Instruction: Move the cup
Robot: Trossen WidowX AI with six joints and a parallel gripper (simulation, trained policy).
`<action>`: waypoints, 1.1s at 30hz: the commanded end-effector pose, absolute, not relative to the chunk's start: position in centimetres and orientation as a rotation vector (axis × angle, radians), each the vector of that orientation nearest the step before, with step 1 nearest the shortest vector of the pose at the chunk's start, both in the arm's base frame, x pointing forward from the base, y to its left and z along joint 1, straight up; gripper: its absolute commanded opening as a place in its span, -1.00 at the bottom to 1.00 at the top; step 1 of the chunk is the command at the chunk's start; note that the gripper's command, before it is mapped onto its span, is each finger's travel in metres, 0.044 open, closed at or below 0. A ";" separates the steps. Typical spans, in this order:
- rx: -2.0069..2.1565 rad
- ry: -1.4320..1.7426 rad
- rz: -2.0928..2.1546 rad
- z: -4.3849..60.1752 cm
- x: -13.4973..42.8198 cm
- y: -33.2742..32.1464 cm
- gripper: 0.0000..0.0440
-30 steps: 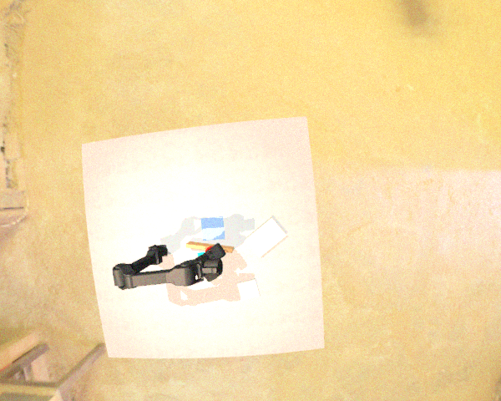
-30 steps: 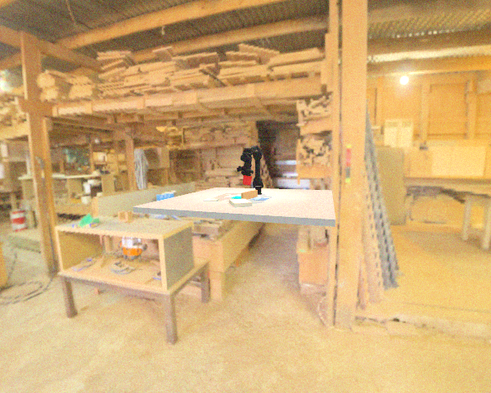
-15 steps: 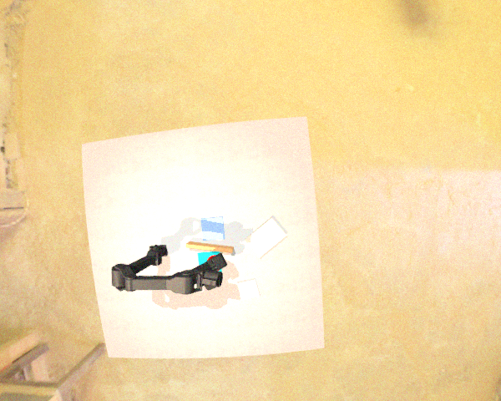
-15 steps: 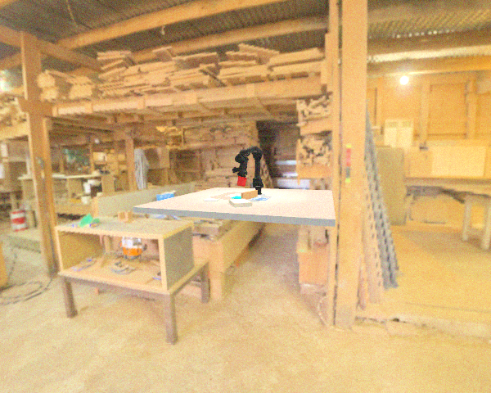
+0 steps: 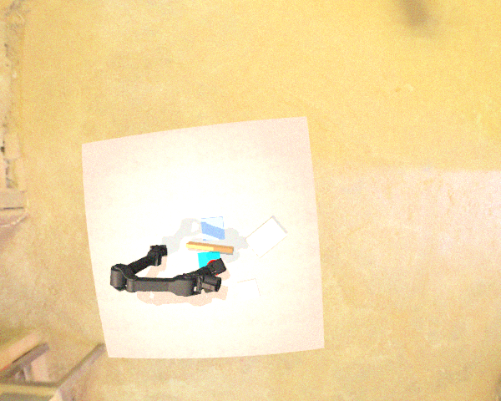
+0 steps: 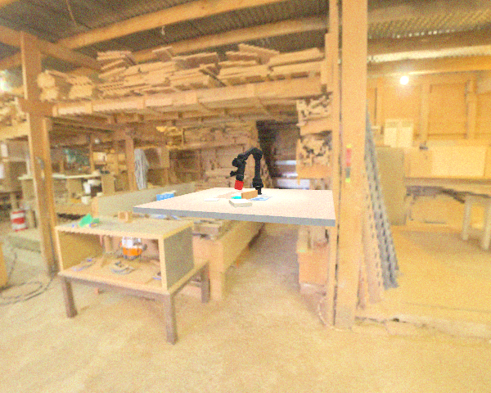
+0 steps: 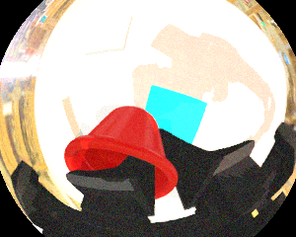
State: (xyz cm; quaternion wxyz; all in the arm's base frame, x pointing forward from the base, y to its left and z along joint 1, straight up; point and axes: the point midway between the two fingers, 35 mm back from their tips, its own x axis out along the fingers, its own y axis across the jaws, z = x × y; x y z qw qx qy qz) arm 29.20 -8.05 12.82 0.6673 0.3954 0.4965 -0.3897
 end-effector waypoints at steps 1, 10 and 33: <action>0.892 1.120 -0.894 11.6 28.6 -8.5 -1.00; 0.902 1.129 -0.918 9.1 27.2 -8.8 -0.99; 0.967 1.048 -0.924 7.5 25.4 -9.7 -0.20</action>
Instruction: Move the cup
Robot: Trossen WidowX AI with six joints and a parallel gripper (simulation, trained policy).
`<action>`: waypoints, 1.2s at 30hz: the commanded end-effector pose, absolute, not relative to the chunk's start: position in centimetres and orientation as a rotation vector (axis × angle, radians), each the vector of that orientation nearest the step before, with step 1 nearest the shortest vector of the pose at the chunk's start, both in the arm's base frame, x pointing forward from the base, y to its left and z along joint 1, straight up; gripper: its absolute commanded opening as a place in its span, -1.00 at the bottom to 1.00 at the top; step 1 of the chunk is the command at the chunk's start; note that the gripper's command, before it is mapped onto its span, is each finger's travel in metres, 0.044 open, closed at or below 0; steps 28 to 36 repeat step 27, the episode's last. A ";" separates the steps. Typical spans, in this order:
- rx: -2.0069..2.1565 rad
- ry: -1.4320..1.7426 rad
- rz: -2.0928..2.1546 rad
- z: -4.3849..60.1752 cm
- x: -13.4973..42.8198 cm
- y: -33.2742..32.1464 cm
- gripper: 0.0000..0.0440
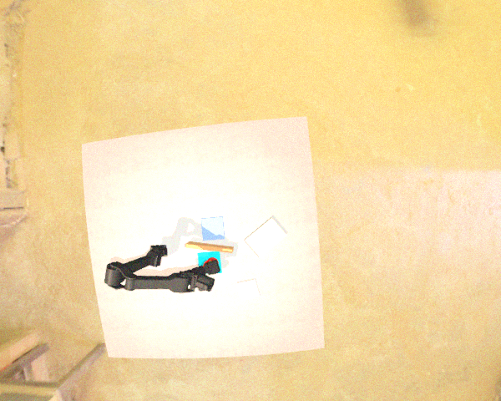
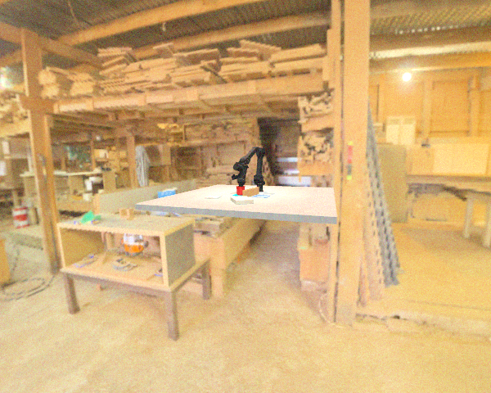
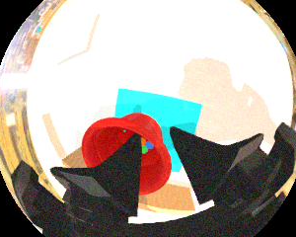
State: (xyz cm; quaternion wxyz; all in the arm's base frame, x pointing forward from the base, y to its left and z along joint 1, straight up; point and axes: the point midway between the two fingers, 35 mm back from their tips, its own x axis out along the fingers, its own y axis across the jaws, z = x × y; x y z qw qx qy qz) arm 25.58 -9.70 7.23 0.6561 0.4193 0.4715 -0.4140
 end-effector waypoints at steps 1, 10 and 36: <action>0.970 1.044 -0.919 7.6 25.4 -9.6 -0.19; 0.989 1.003 -0.885 8.8 24.7 -9.6 0.02; 1.014 0.876 -0.843 13.2 24.0 -10.3 0.51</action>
